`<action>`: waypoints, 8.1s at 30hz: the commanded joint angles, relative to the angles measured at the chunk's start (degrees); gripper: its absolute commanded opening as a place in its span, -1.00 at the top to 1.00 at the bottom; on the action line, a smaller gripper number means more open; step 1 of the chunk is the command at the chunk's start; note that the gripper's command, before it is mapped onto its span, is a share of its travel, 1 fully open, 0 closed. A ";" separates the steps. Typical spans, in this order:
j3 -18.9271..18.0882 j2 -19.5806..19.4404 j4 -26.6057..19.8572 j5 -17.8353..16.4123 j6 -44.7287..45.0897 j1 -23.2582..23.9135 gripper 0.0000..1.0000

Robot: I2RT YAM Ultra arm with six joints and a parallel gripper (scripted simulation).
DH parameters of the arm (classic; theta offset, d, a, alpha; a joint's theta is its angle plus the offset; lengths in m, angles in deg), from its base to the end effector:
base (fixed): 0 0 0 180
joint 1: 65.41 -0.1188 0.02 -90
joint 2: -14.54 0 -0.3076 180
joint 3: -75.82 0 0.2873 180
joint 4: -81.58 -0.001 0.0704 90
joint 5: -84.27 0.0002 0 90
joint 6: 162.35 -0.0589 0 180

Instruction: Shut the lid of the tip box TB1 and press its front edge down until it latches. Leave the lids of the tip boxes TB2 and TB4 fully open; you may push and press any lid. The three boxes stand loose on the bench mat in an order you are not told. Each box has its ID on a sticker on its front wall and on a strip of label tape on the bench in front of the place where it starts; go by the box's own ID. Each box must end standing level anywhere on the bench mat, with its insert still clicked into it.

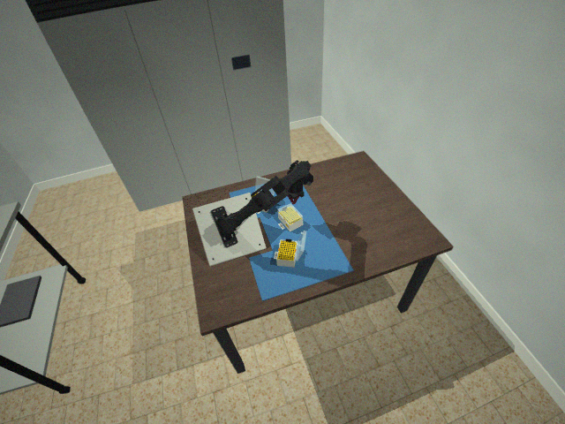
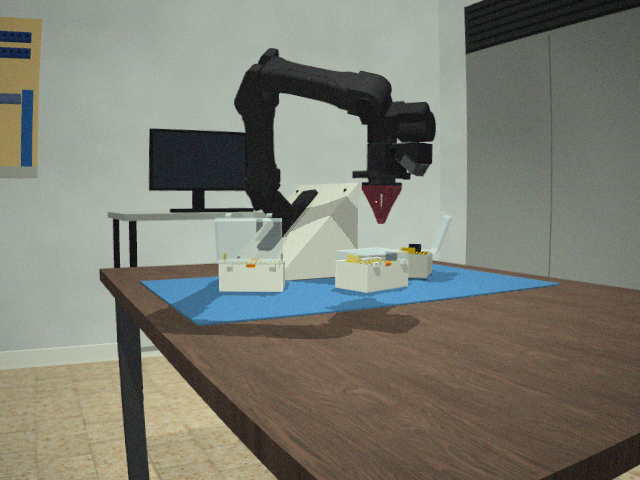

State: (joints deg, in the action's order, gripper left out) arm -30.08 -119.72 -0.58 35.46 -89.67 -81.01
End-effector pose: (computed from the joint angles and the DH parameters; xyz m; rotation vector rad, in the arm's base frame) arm 0.4408 0.0838 0.0953 0.1476 -2.7877 1.1465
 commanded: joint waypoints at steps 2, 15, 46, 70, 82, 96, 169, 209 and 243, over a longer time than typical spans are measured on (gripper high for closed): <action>-0.14 0.39 0.19 0.01 -0.05 -1.16 1.00; -4.65 0.12 -5.82 -0.78 -2.77 -3.37 1.00; -11.44 -0.86 -13.71 -1.86 -6.04 -6.10 1.00; -11.44 -0.86 -13.71 -1.86 -6.04 -6.10 1.00; -11.44 -0.86 -13.71 -1.86 -6.04 -6.10 1.00; -11.44 -0.86 -13.71 -1.86 -6.04 -6.10 1.00; 21.48 10.94 11.88 0.29 0.96 -0.30 1.00; 25.04 10.04 18.85 1.22 4.72 2.64 1.00; 26.27 9.57 21.56 1.55 6.22 3.80 1.00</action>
State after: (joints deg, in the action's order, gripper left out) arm -3.78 -110.17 19.90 36.84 -83.66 -77.18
